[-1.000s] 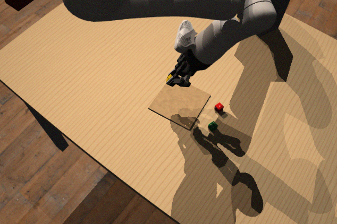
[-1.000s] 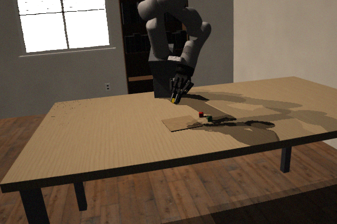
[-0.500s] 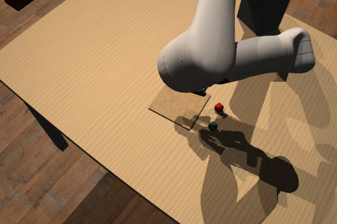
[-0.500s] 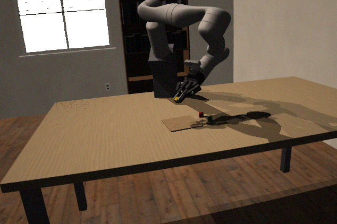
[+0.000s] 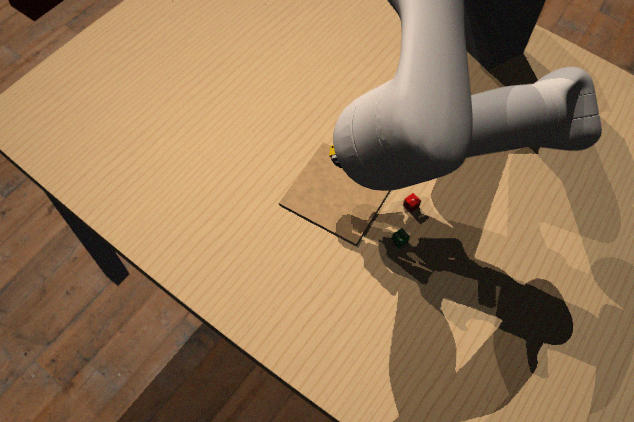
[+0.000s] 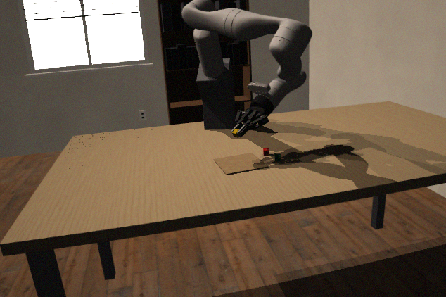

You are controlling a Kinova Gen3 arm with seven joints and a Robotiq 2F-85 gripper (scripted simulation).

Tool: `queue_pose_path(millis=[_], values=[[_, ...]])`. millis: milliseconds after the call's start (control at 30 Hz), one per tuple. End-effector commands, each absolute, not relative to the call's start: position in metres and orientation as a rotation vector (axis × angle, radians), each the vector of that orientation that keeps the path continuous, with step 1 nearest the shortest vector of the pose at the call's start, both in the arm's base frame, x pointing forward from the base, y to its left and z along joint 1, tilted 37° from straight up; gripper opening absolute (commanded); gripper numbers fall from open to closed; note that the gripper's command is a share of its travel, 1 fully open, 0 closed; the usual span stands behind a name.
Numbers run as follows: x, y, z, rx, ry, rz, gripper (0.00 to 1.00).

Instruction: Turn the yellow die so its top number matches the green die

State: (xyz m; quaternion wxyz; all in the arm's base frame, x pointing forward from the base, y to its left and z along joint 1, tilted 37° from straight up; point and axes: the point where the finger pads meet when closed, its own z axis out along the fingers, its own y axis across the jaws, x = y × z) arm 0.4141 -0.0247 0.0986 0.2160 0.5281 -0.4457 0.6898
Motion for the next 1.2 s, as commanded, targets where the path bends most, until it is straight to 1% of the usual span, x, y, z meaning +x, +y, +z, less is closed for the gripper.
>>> queue_pose_path(millis=[0,267,900,1167], values=[[0.414,-0.024,0.098,1.465,-1.233,1.912,0.15],[0.419,-0.026,0.091,1.463,-1.237,1.907,0.15],[0.452,-0.041,0.044,1.463,-1.237,1.907,0.15],[0.456,-0.043,0.038,1.463,-1.237,1.907,0.15]])
